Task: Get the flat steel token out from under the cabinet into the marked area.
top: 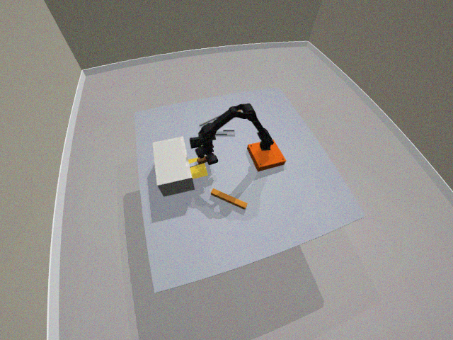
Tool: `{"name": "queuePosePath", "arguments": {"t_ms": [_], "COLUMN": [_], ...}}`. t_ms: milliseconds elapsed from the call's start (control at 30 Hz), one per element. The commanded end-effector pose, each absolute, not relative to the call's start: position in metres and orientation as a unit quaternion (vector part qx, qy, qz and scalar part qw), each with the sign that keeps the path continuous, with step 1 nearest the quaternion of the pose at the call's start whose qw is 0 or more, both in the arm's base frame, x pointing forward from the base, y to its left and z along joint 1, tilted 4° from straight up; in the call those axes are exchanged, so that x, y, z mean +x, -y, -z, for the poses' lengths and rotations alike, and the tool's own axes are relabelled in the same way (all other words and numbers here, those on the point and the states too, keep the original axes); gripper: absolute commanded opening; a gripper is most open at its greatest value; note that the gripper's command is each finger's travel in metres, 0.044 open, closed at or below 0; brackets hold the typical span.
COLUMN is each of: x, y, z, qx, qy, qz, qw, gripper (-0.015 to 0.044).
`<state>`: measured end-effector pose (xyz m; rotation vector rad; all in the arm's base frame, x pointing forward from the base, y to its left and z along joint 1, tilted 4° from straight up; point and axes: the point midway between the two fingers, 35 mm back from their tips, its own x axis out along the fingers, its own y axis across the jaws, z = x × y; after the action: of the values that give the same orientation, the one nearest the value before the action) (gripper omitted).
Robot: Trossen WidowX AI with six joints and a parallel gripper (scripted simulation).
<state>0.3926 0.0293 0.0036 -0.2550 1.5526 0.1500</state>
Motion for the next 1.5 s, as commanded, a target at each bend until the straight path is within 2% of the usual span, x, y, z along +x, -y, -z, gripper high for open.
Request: {"name": "queuePosePath", "arguments": {"t_ms": [0,1467], "x": [0.387,0.346], "y": [-0.028,-0.015], "z": [-0.003,-0.002], "qx": [-0.115,-0.115], "qy": [-0.699,-0.7], "qz": [-0.069,-0.069], "qw": [0.703,0.701], "gripper": [0.0,0.0]}}
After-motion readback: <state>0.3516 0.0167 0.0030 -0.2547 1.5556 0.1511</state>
